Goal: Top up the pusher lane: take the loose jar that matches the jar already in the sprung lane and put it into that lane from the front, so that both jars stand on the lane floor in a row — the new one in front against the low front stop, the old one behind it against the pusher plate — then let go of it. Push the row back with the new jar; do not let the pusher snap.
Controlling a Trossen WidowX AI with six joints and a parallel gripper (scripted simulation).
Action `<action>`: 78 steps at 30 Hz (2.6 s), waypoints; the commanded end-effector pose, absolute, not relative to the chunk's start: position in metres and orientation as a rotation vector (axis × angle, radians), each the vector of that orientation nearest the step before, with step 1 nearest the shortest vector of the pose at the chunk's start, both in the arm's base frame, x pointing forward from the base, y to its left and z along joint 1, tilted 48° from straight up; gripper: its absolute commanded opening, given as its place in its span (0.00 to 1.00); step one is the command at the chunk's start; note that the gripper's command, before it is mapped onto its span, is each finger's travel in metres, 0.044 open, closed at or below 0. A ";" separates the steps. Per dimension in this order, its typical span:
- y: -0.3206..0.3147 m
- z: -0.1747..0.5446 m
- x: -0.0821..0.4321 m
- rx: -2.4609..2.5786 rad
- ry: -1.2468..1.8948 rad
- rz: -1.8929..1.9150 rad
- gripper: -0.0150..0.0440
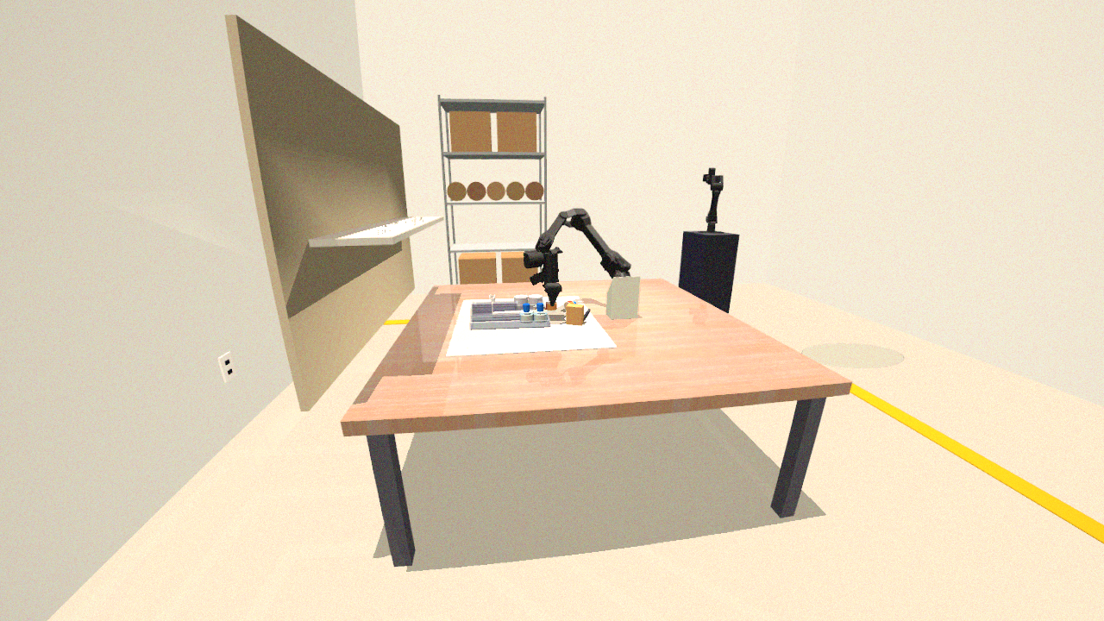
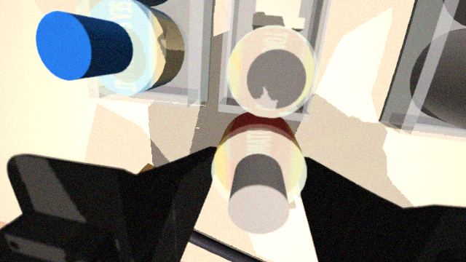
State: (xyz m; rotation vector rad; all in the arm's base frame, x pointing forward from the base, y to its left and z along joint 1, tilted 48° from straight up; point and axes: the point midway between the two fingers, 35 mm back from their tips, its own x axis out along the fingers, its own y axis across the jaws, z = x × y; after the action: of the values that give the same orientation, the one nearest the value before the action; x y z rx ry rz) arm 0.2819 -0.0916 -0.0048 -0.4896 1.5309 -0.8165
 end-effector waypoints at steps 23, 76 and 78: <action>-0.094 -0.001 0.301 -0.482 1.504 -0.821 0.25; -0.097 0.004 0.321 -0.482 1.503 -0.821 0.25; -0.097 0.004 0.322 -0.481 1.503 -0.821 0.25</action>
State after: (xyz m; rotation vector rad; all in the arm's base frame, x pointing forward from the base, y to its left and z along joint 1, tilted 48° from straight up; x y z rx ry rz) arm 0.3099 -0.0973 -0.0014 -0.4851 1.5378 -0.8157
